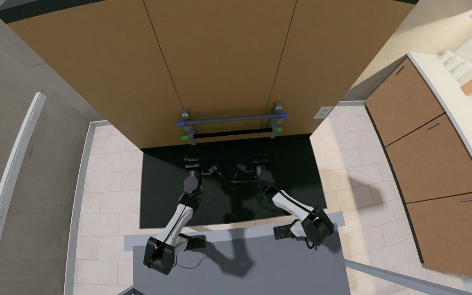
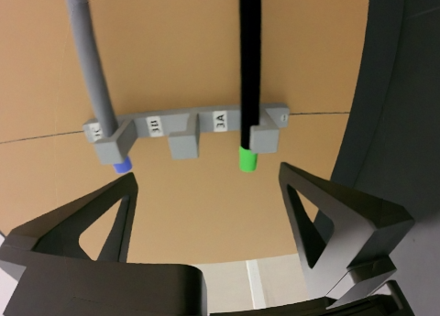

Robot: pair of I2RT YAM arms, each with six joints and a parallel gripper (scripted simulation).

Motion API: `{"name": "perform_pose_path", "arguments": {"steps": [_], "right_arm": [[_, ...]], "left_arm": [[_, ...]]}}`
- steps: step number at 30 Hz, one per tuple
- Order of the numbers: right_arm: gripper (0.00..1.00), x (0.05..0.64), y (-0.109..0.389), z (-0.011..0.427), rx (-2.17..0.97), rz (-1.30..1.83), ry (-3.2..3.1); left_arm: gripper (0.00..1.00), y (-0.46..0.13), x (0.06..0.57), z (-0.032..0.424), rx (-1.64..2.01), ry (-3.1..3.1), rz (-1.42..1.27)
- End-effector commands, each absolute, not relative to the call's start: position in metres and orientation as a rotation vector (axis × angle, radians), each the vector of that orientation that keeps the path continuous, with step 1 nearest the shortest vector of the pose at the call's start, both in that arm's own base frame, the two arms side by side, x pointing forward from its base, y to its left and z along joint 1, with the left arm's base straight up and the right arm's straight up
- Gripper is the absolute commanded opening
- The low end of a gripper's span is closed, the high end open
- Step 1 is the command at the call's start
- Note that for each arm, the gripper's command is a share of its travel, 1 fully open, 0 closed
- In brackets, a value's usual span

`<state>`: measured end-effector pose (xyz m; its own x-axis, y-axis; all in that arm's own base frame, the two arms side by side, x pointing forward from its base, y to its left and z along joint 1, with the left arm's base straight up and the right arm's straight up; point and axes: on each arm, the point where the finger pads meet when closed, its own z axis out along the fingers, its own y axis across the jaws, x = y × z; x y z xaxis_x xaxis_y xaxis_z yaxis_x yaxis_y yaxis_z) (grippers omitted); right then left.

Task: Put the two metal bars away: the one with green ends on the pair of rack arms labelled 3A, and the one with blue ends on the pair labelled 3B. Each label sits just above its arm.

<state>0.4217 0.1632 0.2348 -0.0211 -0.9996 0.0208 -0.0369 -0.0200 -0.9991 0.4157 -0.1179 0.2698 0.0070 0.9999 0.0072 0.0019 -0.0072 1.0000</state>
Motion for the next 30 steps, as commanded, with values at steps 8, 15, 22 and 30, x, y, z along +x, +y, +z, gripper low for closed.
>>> {"name": "perform_pose_path", "arguments": {"steps": [8, 15, 22, 30], "right_arm": [[1.0, 0.44, 0.161, 0.231, -1.206, -1.221, 1.221], [1.0, 0.44, 0.149, 0.238, -1.206, -1.221, 1.221], [1.0, 0.44, 0.136, 0.245, -1.206, -1.221, 1.221], [1.0, 0.44, 0.125, 0.251, -1.206, -1.221, 1.221]], "left_arm": [[1.0, -0.12, 0.434, 0.252, 1.215, 1.191, 1.204], [1.0, -0.127, 0.434, 0.256, 1.215, 1.191, 1.204], [1.0, -0.134, 0.434, 0.261, 1.215, 1.191, 1.204], [1.0, -0.14, 0.434, 0.265, 1.215, 1.191, 1.204]]}}
